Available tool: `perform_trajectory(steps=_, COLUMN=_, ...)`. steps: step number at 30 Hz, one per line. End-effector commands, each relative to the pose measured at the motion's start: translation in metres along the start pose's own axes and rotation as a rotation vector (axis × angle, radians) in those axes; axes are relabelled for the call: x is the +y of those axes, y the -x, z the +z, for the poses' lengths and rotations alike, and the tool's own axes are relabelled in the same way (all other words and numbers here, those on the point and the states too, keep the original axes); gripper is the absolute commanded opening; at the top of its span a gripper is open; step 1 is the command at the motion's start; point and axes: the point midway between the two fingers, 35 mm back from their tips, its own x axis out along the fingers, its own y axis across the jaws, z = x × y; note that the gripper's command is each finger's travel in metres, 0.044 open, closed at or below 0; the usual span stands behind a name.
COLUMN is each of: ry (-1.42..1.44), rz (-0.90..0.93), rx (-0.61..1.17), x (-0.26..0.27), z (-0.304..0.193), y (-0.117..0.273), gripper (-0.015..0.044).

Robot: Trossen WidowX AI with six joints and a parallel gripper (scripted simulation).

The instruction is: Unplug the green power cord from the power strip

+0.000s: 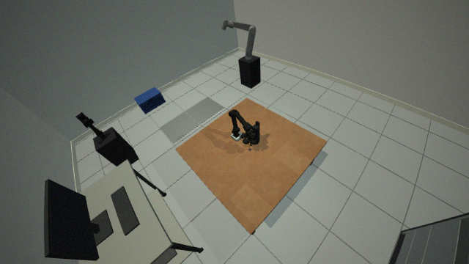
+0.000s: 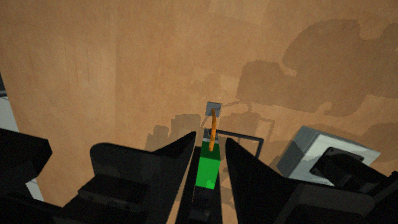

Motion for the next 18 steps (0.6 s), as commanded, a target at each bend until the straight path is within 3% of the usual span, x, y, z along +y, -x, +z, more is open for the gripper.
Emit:
perform_trajectory(steps=1, ry=0.012, rz=-0.015, rx=-0.004, x=-0.003, z=0.000, y=-0.001, gripper=0.0160)
perform_trajectory(steps=18, ry=0.012, rz=-0.015, rx=-0.002, x=-0.003, z=-0.025, y=-0.001, gripper=0.0160)
